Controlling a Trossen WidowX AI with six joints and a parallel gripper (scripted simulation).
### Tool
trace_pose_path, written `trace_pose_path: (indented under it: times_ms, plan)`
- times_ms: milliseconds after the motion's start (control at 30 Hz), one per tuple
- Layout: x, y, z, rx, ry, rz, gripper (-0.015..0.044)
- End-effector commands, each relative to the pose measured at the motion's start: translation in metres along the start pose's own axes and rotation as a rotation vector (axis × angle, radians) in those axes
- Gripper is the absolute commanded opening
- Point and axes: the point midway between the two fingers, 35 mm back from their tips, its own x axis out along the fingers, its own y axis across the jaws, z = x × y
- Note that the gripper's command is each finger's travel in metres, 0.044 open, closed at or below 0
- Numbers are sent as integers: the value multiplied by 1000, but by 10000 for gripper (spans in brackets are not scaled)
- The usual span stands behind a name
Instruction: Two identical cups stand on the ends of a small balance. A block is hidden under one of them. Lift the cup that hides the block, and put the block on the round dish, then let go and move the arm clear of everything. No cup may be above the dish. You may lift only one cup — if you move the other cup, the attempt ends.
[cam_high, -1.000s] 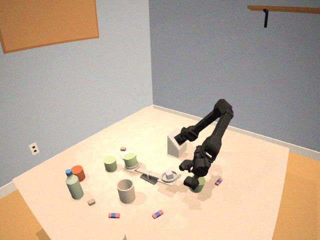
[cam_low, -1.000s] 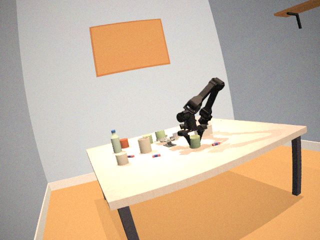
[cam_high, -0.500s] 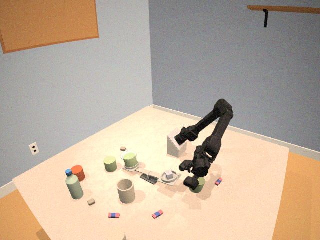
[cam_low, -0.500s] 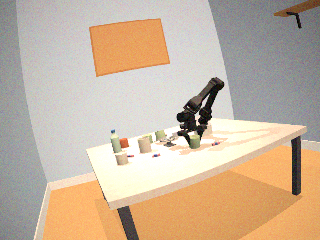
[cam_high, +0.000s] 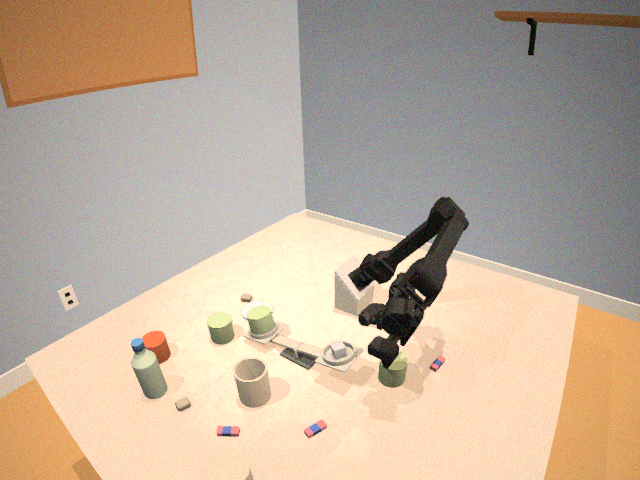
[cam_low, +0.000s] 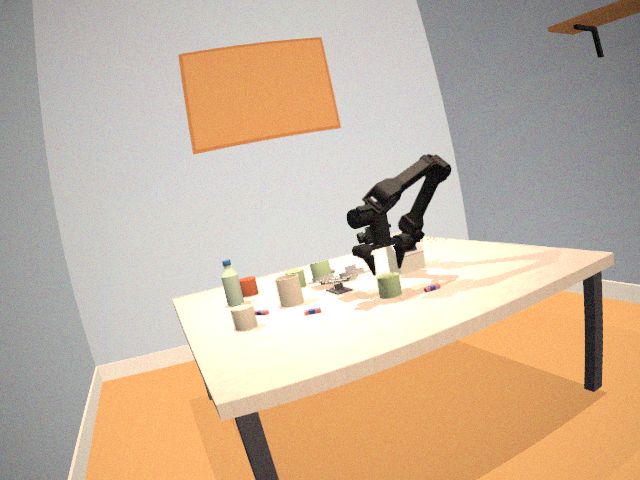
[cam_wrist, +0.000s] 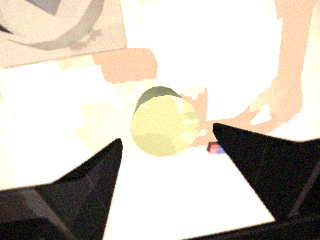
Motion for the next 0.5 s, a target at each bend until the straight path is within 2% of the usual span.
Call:
trace_pose_path:
  times_ms: [0,167,467]
  plan:
    - [-7,2,0,-1,8,13,387]
    - [-25,13,7,-11,23,73,260]
    - [-28,22,16,-260,-5,82,260]
